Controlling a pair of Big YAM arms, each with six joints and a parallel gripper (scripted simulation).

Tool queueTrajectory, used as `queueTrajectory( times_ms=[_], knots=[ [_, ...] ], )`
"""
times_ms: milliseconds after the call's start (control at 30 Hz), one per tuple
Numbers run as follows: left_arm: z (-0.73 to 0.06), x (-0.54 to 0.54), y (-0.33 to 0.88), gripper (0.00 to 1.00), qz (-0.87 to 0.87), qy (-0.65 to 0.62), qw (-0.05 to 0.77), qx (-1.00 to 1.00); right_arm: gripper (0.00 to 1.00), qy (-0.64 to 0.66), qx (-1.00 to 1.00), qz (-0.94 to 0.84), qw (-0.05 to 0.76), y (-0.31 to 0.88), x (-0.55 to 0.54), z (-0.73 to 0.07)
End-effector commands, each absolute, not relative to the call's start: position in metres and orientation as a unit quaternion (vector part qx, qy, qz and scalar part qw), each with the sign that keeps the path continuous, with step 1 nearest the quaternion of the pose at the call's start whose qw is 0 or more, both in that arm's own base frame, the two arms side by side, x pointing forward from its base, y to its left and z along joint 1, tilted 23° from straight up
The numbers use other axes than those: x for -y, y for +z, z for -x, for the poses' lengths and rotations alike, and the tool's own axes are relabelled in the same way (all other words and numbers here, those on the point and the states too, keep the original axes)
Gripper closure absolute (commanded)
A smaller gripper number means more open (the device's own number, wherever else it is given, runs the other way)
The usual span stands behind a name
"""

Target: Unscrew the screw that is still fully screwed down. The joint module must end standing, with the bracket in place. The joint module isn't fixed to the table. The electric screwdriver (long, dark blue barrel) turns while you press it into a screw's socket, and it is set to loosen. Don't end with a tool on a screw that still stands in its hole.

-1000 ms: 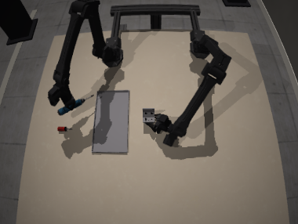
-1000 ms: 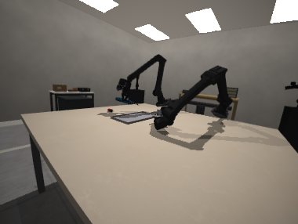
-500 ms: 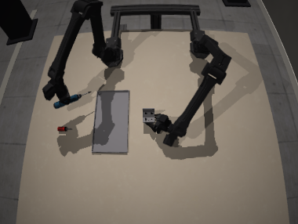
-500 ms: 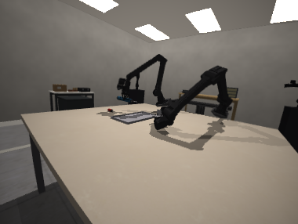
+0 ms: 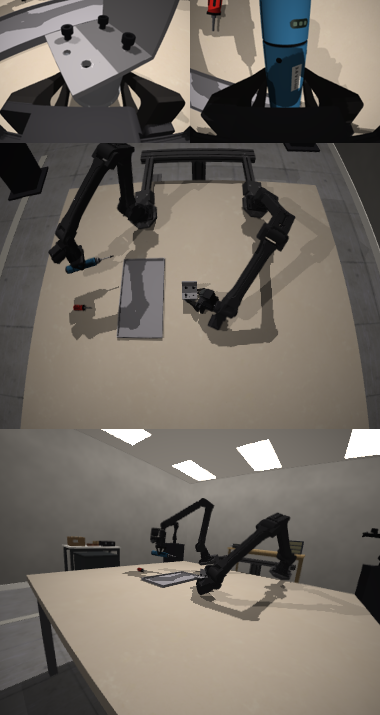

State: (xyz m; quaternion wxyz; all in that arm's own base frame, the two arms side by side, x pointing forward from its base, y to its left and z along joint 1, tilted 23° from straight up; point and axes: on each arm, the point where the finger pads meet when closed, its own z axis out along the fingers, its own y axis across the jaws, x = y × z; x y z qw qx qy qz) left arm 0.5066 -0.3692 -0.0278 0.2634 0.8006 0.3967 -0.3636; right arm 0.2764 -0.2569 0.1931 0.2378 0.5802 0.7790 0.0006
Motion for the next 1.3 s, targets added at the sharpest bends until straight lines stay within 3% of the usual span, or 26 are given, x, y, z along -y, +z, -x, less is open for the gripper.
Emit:
queueTrajectory(
  times_ms=[0,500,1267],
  knots=[
    [-0.513,0.375,-0.019,0.41,-0.804,-0.356,0.273,-0.389,0.58,0.000,-0.758,-0.592,0.273,0.236,0.269,-0.281],
    [-0.513,0.375,-0.019,0.41,-0.804,-0.356,0.273,-0.389,0.58,0.013,-0.709,-0.666,0.231,0.243,0.280,-0.238],
    [-0.513,0.375,-0.019,0.41,-0.804,-0.356,0.273,-0.389,0.58,0.013,-0.714,-0.659,0.238,0.242,0.283,-0.250]
  ],
)
